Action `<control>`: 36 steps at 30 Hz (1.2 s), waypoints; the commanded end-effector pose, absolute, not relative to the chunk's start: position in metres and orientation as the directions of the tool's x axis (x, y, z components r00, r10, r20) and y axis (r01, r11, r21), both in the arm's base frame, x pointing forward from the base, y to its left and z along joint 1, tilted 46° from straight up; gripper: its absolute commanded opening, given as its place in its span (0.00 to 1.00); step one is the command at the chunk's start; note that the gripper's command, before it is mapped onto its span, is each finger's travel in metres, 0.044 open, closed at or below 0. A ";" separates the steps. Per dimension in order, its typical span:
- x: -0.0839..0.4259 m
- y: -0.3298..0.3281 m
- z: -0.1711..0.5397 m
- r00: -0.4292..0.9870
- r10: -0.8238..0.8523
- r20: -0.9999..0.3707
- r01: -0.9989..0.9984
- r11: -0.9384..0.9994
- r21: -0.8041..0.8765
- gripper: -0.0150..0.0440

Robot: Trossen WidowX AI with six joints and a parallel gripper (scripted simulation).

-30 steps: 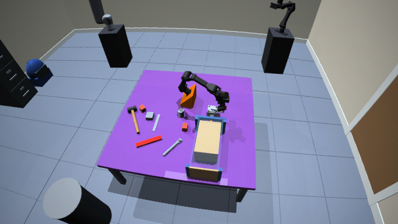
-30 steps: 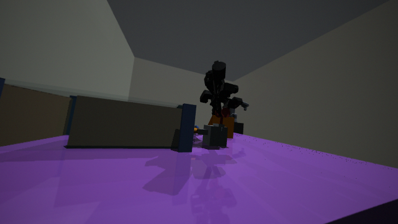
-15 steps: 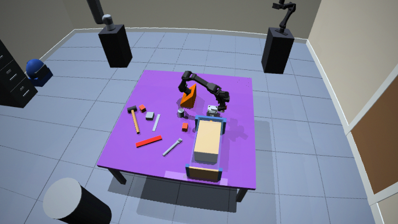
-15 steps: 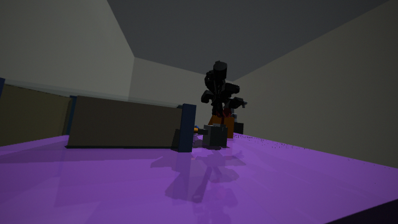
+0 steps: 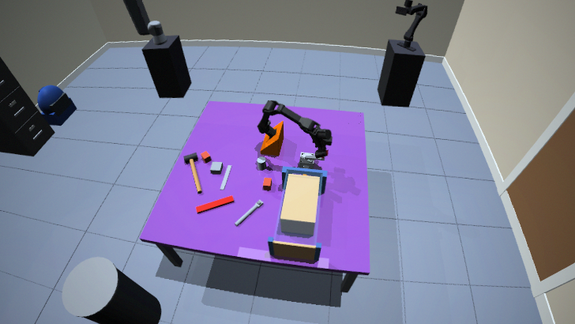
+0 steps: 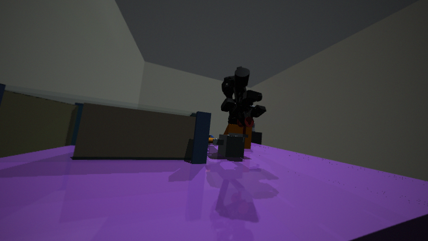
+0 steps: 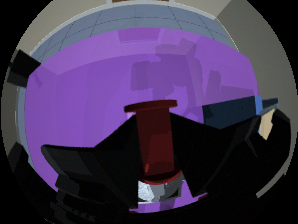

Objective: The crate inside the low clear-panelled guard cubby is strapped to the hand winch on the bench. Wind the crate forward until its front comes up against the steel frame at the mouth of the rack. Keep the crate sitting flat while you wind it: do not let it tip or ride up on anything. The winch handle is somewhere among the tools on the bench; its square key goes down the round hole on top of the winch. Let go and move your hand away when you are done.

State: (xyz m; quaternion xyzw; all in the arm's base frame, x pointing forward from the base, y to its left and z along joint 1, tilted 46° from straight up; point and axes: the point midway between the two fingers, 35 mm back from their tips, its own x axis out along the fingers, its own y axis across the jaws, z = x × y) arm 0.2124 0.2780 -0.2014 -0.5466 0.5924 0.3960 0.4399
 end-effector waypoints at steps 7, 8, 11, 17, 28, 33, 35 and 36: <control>0.174 0.273 -0.198 -0.065 -0.319 -0.946 -0.996 0.078 0.042 0.25; 0.173 0.273 -0.197 -0.065 -0.319 -0.946 -0.996 0.078 0.042 0.25; 0.169 0.272 -0.196 -0.065 -0.319 -0.946 -0.996 0.078 0.042 0.25; 0.162 0.270 -0.194 -0.066 -0.319 -0.946 -0.996 0.078 0.043 0.25; 0.147 0.265 -0.187 -0.067 -0.319 -0.945 -0.996 0.078 0.044 0.25; 0.141 0.261 -0.183 -0.068 -0.320 -0.945 -0.996 0.078 0.045 0.25; 0.138 0.260 -0.182 -0.068 -0.320 -0.945 -0.996 0.078 0.045 0.25; 0.137 0.260 -0.181 -0.068 -0.320 -0.945 -0.996 0.078 0.045 0.25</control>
